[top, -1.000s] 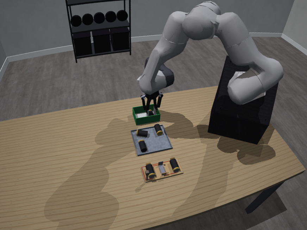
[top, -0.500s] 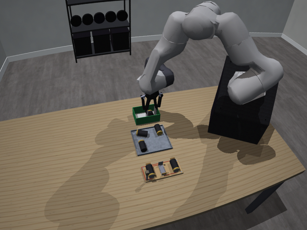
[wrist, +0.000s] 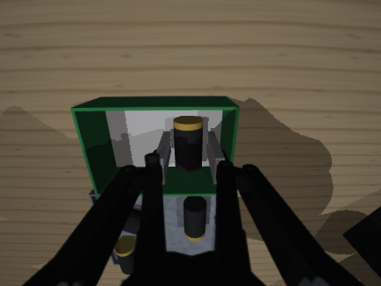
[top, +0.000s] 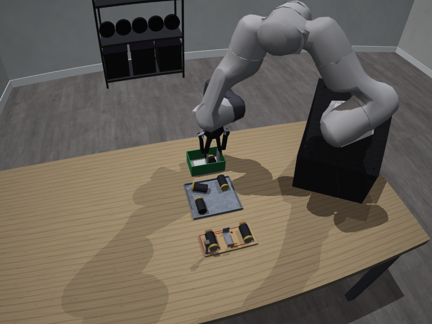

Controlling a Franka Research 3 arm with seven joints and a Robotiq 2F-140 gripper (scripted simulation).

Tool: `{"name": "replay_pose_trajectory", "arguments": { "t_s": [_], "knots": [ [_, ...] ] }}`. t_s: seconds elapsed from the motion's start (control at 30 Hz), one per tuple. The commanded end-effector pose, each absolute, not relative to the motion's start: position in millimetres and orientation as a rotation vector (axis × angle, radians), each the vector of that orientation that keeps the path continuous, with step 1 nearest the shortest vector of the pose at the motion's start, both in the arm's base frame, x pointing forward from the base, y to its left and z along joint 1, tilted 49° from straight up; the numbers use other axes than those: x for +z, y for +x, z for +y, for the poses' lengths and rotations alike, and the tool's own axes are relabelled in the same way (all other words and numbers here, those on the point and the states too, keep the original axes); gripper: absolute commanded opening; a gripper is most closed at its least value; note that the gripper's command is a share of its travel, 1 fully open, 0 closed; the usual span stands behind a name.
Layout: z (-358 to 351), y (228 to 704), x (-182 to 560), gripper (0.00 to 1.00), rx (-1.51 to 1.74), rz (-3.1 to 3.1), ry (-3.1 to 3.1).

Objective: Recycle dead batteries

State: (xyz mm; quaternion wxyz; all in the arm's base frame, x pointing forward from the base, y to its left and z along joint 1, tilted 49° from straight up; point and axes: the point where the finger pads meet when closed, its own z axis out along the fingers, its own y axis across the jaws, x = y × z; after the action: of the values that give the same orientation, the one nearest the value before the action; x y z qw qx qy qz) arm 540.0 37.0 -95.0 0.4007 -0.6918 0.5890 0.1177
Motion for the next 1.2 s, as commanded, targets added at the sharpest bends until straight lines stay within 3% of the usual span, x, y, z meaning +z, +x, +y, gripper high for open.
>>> {"name": "replay_pose_trajectory", "arguments": {
  "t_s": [0.0, 1.17],
  "knots": [
    [29.7, 537.2, -88.4, 0.29, 0.296, 1.486, -1.751],
    [-35.3, 508.2, -27.5, 0.29, 0.296, 1.486, -1.751]
  ]
}}
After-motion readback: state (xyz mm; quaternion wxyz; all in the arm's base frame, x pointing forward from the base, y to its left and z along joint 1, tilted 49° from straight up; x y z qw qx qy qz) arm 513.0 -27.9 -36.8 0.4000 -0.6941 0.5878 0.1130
